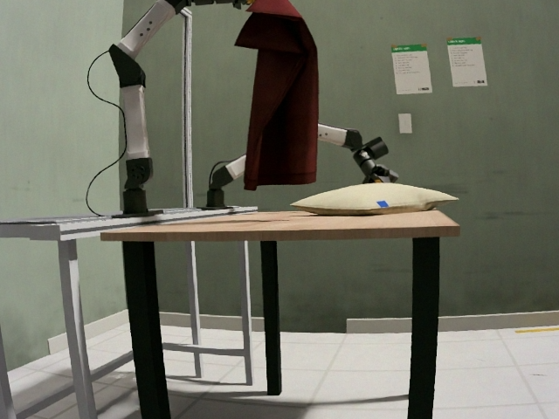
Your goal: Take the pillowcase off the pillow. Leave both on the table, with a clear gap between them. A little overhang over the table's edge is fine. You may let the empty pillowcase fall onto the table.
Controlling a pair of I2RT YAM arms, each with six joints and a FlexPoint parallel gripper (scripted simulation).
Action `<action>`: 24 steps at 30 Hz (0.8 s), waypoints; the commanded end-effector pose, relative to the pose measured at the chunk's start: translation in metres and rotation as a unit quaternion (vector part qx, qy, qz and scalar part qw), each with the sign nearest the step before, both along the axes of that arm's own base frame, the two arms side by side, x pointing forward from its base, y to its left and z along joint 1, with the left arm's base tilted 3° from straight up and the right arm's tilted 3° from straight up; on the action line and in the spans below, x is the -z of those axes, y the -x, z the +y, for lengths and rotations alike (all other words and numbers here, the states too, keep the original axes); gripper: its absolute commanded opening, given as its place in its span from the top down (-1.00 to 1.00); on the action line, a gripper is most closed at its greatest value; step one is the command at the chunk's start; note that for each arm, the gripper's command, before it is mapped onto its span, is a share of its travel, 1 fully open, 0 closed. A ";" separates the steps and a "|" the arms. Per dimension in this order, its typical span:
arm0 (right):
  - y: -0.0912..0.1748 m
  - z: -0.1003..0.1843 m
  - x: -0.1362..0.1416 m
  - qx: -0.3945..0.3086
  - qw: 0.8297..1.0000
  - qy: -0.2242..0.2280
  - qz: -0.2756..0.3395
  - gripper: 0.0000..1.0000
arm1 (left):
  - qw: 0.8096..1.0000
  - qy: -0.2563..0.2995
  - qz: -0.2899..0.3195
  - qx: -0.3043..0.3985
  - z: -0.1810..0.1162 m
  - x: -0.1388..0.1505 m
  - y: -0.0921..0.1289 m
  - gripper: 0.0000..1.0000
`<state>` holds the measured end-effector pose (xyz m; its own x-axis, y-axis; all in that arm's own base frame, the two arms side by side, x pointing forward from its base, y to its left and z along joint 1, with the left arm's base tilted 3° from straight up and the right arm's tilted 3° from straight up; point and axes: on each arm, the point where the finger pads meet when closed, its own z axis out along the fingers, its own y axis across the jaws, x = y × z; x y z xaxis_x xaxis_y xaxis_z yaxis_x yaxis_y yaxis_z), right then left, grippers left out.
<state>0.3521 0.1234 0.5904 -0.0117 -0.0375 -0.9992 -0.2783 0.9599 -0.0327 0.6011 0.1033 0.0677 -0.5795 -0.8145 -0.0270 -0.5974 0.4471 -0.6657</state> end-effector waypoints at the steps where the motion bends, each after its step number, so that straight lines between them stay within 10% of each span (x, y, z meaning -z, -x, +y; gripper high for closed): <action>1: -0.008 0.004 0.007 -0.001 1.000 0.003 0.007 1.00 | 1.000 -0.001 -0.003 -0.003 0.016 -0.012 0.011 1.00; 24: -0.008 0.004 0.007 -0.001 1.000 0.003 0.007 1.00 | 1.000 0.003 0.006 -0.004 0.053 0.009 0.023 1.00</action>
